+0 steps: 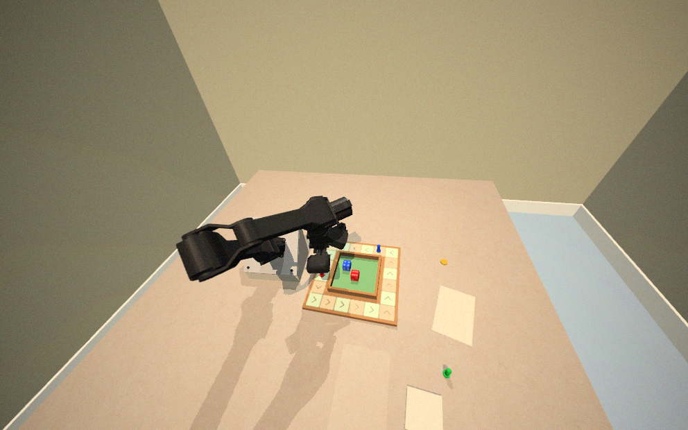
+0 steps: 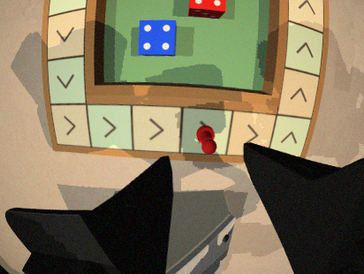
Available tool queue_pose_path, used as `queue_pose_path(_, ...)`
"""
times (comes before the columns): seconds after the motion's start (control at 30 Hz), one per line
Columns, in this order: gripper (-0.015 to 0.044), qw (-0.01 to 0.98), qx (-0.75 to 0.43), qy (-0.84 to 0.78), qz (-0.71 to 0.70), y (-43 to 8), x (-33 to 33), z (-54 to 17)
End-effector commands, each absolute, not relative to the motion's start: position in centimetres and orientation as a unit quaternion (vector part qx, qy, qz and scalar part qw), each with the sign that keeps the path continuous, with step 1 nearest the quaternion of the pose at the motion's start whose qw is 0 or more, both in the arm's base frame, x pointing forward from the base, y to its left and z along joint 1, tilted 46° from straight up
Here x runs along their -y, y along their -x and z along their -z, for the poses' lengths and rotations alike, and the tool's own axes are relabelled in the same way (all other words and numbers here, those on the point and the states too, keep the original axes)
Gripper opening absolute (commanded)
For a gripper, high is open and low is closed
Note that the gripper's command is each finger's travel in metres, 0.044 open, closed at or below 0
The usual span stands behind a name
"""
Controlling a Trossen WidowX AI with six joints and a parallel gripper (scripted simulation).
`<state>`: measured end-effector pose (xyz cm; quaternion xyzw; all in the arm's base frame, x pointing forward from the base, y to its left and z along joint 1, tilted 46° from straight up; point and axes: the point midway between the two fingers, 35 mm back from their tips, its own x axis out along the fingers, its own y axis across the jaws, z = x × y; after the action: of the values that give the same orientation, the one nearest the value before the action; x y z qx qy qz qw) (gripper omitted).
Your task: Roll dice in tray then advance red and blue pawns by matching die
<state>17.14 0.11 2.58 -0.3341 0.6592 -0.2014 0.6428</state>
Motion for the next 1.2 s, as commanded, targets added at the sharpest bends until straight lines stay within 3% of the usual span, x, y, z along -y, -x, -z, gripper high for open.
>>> queue_pose_path(0.0,0.02,0.688,-0.615,0.243,0.298,-15.8,1.0,-2.7)
queue_pose_path(1.17,0.02,0.689,-0.615,0.243,0.297,-16.1,4.1,0.6)
